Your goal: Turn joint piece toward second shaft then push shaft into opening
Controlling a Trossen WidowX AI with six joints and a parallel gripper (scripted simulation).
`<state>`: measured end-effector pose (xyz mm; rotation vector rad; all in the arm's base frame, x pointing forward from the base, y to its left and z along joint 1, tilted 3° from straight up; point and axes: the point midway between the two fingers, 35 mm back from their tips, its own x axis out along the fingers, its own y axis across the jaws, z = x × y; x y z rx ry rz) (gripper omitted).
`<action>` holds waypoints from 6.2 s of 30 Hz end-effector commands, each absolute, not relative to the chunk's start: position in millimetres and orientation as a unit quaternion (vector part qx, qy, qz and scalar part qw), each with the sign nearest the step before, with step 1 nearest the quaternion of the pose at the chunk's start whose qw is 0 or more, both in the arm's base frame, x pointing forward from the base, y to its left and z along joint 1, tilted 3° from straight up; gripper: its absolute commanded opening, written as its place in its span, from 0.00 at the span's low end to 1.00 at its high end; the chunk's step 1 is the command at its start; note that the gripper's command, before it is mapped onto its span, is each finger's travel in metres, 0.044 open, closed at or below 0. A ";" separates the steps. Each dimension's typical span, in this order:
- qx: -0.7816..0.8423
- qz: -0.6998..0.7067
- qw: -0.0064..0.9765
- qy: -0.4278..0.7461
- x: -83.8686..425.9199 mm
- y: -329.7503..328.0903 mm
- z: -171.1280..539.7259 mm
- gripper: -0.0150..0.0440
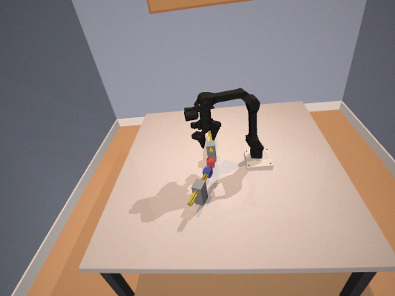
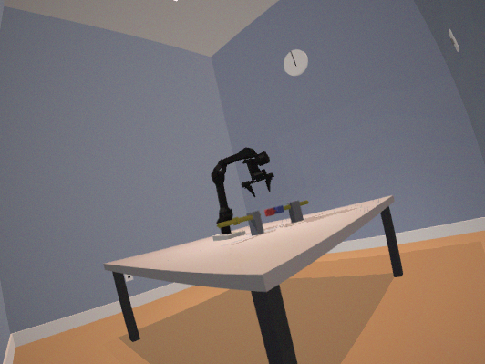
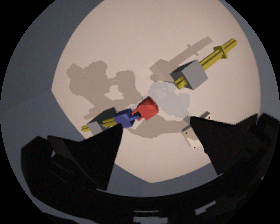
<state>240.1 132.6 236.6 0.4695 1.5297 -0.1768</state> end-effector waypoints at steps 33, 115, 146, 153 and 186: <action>0.573 -0.290 0.399 0.654 254.3 64.8 191.8 1.00; 0.501 -0.401 0.582 0.500 301.8 -161.0 89.7 0.47; 0.501 -0.399 0.582 0.501 301.8 -160.5 90.5 0.37; 0.501 -0.399 0.582 0.501 301.8 -160.5 90.5 0.37; 0.501 -0.399 0.582 0.501 301.8 -160.5 90.5 0.37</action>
